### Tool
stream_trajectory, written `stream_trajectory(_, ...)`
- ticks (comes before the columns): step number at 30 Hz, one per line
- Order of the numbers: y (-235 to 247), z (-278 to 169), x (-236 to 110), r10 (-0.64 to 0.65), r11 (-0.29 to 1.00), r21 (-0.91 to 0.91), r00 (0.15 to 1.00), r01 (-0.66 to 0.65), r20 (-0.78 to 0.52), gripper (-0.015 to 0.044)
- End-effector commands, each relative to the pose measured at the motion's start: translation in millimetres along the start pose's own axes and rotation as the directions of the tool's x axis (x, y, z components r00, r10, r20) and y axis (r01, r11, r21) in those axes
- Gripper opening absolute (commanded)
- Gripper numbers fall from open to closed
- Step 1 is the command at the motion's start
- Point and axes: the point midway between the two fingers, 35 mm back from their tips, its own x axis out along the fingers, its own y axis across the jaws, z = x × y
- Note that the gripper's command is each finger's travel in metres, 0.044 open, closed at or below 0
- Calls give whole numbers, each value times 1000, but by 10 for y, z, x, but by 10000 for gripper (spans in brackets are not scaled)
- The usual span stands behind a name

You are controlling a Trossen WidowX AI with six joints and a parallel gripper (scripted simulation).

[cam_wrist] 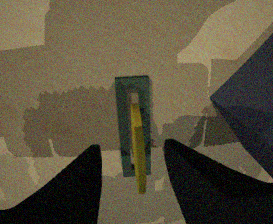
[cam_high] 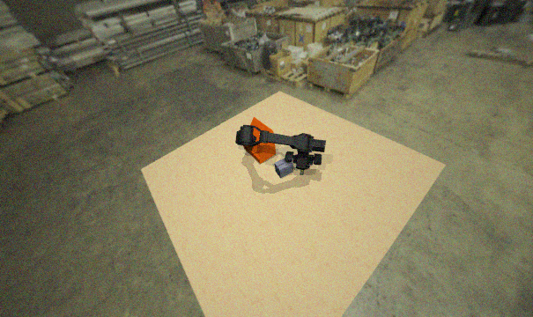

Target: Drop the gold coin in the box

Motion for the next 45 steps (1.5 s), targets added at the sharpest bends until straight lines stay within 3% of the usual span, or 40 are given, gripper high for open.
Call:
stream_trajectory(1, -23, -18, 97, -13, 1000, -9, 1000, 13, 2, 161)
stream_trajectory(9, -31, -19, 185, -13, 1000, -8, 1000, 13, 3, 161)
stream_trajectory(15, -31, -19, 185, -13, 1000, -8, 1000, 13, 3, 3)
stream_trajectory(25, -28, -19, 170, -13, 1000, -8, 1000, 13, 3, 0)
stream_trajectory(45, 20, -19, -321, -9, 1000, -9, 1000, 9, -1, 0)
